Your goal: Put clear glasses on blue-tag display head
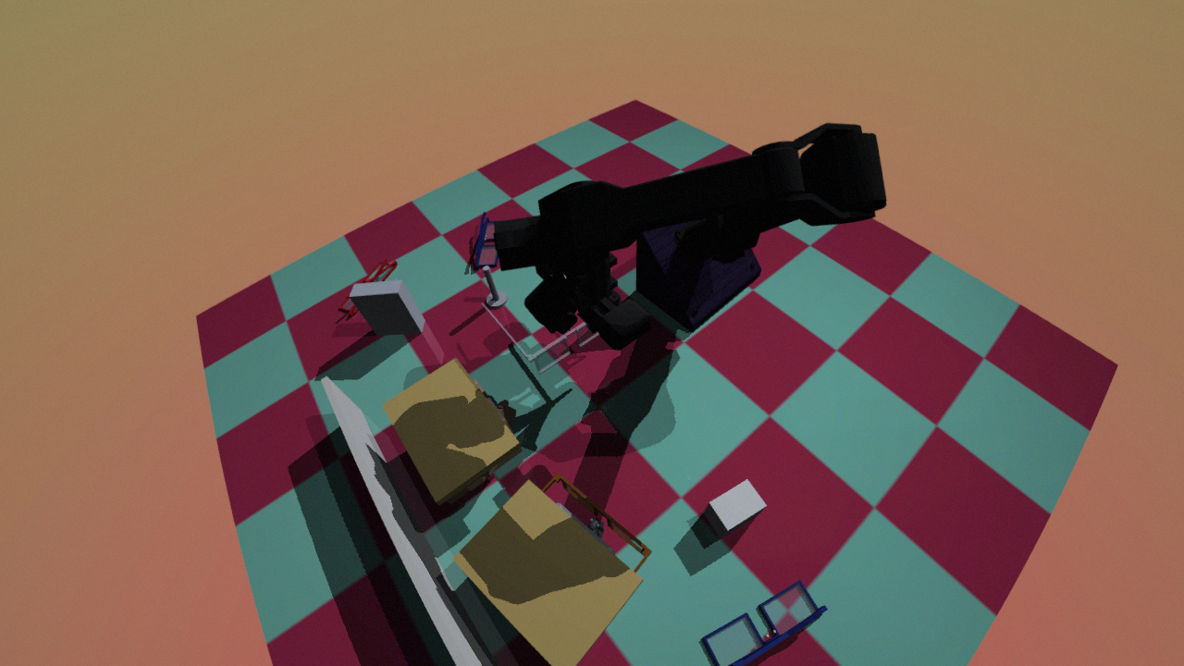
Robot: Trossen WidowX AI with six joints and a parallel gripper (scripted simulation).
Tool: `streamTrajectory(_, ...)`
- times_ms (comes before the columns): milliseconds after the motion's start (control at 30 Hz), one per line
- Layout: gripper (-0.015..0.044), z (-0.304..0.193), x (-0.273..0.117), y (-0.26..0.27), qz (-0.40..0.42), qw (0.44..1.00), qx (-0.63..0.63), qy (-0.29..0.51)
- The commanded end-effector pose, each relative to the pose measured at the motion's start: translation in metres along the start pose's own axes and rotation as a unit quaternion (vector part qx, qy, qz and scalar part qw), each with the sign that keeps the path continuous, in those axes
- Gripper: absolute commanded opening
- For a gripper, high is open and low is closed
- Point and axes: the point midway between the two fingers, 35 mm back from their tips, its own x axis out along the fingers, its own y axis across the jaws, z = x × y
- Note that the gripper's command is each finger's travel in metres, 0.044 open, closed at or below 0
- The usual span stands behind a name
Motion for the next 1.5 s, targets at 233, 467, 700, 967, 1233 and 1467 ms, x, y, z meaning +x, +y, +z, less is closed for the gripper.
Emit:
streamTrajectory(233, 0.0, 0.0, 0.013, 0.001, 0.002, 1.0, 0.001, 0.001)
streamTrajectory(467, 0.0, 0.0, 0.019, 0.001, 0.002, 1.0, 0.001, 0.0)
streamTrajectory(700, 0.0, 0.0, 0.026, 0.001, 0.002, 1.0, 0.001, 0.0)
streamTrajectory(967, 0.0, 0.0, 0.033, 0.001, 0.003, 1.0, 0.001, 0.0)
streamTrajectory(1233, 0.0, -0.001, 0.04, 0.002, 0.003, 1.0, 0.001, 0.0)
streamTrajectory(1467, 0.0, -0.001, 0.047, 0.002, 0.004, 1.0, 0.001, 0.001)
